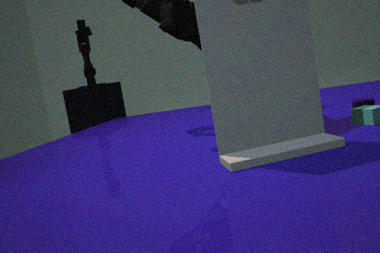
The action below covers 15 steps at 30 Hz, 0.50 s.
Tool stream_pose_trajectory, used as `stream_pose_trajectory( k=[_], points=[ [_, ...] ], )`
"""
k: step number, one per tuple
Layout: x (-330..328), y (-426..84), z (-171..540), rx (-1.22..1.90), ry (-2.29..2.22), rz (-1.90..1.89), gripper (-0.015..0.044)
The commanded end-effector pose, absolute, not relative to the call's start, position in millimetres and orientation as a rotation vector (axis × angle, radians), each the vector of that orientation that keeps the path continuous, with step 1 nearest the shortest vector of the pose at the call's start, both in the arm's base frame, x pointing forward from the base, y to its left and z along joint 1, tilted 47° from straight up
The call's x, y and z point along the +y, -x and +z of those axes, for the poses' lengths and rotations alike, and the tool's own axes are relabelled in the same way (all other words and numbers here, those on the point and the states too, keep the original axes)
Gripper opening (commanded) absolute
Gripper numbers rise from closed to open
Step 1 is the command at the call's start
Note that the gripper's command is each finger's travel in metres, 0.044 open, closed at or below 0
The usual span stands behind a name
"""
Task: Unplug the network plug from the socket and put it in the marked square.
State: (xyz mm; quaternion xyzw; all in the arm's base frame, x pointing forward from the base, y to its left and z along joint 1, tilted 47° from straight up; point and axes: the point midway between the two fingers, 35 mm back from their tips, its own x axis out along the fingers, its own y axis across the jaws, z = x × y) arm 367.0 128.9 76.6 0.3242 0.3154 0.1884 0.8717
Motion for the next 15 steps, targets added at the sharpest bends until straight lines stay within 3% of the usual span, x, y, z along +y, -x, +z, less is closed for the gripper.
stream_pose_trajectory(
  k=[1, 15],
  points=[
    [128.4, -364.0, 77.2, 0.661, -0.674, 0.400, 0.0000],
    [124.8, -358.3, 79.8, 0.662, -0.674, 0.399, 0.0000]
  ],
)
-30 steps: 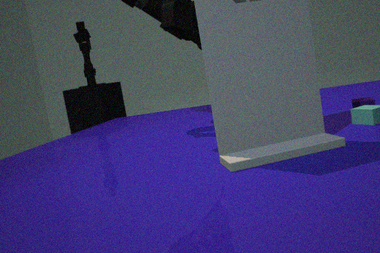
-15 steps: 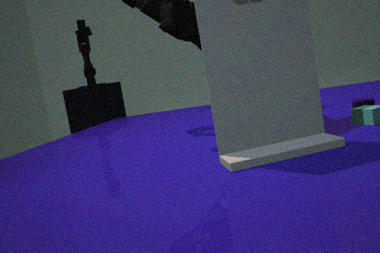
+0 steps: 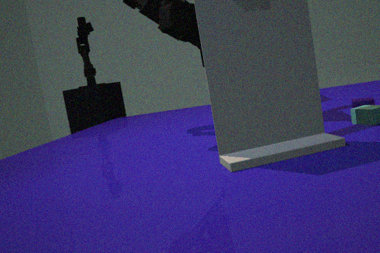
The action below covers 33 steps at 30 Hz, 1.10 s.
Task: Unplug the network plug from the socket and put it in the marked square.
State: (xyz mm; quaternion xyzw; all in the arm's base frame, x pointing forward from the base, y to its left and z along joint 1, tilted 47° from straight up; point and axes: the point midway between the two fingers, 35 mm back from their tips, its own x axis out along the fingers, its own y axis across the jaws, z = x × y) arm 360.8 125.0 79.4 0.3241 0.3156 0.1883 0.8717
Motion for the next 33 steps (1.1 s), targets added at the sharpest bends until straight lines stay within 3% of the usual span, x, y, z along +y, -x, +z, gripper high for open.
stream_pose_trajectory(
  k=[1, 33],
  points=[
    [124.5, -357.9, 80.0, 0.662, -0.674, 0.399, 0.0000],
    [116.8, -345.4, 85.6, 0.662, -0.673, 0.399, 0.0000]
  ],
)
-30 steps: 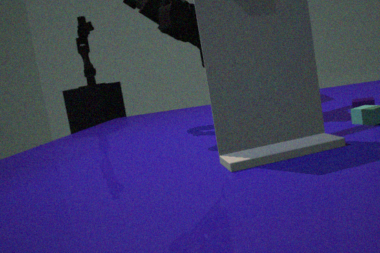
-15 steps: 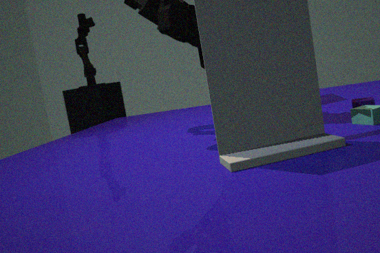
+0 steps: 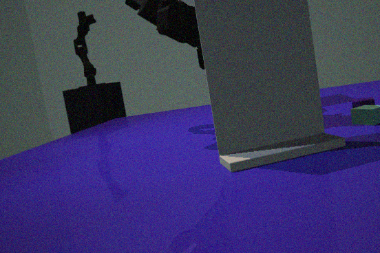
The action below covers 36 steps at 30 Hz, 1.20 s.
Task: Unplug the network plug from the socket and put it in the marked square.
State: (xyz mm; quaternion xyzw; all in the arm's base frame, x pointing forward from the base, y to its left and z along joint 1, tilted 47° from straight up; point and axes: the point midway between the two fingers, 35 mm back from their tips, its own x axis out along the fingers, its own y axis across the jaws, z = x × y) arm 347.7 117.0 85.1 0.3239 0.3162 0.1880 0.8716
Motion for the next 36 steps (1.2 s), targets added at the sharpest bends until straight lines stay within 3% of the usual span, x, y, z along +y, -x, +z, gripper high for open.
stream_pose_trajectory(
  k=[1, 36],
  points=[
    [116.6, -345.1, 85.7, 0.662, -0.673, 0.399, 0.0000],
    [134.2, -323.8, 112.1, 0.665, -0.675, 0.395, 0.0000]
  ],
)
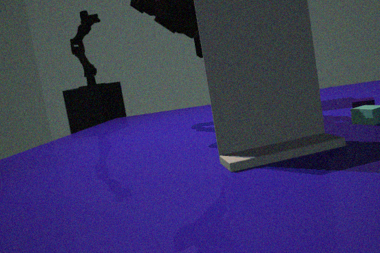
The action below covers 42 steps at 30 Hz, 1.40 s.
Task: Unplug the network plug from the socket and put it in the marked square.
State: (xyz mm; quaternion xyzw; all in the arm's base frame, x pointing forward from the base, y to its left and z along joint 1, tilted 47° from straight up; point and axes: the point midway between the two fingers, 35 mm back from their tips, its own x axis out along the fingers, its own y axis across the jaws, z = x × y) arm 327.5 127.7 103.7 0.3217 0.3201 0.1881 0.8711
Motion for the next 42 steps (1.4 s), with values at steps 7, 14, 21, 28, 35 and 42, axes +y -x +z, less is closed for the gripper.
stream_pose_trajectory(
  k=[7, 14, 21, 28, 35, 42],
  points=[
    [146.2, -312.2, 126.2, 0.665, -0.676, 0.397, 0.0000],
    [148.8, -307.9, 127.1, 0.674, -0.670, 0.383, 0.0000],
    [132.2, -304.3, 80.6, 0.792, -0.583, 0.220, 0.0000],
    [111.5, -292.4, 37.2, 0.911, -0.466, 0.061, 0.0000],
    [87.7, -273.7, 0.4, 1.026, -0.323, -0.085, 0.0000],
    [61.7, -250.2, -28.2, 1.137, -0.154, -0.216, 0.0000]
  ],
)
